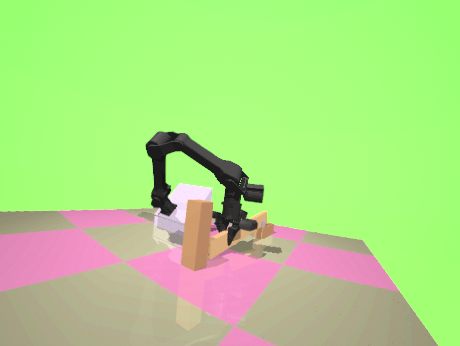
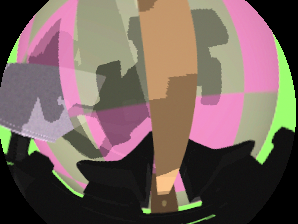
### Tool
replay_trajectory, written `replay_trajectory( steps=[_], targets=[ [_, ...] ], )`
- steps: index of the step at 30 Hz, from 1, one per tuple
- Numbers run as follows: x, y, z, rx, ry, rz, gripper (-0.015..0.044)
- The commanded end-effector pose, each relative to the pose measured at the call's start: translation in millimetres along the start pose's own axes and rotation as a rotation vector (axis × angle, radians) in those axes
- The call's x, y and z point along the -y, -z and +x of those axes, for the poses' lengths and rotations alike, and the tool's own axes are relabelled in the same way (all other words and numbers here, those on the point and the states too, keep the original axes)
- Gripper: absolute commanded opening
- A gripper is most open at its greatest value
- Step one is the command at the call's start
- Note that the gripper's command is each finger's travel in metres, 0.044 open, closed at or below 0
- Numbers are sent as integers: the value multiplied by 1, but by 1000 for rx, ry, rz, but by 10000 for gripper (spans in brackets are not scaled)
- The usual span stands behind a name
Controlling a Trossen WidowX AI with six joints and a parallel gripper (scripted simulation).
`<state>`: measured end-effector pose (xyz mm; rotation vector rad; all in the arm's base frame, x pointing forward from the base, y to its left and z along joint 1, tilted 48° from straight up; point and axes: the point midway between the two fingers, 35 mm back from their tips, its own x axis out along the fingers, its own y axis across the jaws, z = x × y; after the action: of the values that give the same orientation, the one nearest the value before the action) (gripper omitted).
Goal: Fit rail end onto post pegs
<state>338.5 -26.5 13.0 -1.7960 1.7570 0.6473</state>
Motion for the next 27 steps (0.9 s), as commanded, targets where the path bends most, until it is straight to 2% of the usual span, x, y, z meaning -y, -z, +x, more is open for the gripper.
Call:
replay_trajectory(
  steps=[1,27],
  targets=[
    [1,-2,-6,2,9,-3,0],
    [3,-2,-19,3,9,-3,0]
  ],
)
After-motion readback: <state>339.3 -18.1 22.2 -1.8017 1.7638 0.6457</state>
